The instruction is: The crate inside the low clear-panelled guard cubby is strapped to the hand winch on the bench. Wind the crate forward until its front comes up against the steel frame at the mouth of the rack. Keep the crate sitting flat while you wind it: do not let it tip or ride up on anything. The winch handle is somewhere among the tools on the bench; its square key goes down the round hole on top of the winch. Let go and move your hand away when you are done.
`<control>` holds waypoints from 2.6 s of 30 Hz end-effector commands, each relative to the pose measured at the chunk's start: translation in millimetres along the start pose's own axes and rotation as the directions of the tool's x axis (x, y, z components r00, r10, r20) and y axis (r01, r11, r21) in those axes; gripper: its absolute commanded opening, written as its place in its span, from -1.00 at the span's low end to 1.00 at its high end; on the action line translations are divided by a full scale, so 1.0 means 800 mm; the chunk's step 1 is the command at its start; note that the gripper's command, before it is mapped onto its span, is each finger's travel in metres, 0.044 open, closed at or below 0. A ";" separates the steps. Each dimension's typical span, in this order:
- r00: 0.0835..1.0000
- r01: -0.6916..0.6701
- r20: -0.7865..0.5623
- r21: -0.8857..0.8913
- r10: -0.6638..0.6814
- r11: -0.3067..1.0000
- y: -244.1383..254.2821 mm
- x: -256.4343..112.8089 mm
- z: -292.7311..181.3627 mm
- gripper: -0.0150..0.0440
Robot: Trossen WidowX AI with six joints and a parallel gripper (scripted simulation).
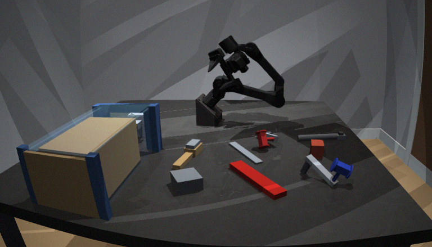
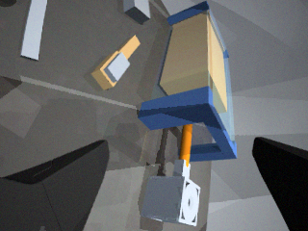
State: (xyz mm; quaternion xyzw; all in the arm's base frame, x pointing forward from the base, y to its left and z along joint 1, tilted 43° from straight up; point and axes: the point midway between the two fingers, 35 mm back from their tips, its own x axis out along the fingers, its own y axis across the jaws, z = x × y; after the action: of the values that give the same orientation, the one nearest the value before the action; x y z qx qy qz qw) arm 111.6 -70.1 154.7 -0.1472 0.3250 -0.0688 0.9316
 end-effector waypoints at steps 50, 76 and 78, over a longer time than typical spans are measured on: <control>0.423 -0.807 -0.280 0.315 0.862 0.499 0.240 0.081 0.208 1.00; 0.420 -0.814 -0.272 0.309 0.866 0.492 0.279 0.094 0.200 0.89; 0.420 -0.814 -0.272 0.309 0.866 0.492 0.279 0.094 0.200 0.84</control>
State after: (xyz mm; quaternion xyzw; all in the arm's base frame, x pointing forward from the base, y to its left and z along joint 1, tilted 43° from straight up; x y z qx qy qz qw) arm 278.2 161.6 158.0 0.1134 0.5297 0.3568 0.7611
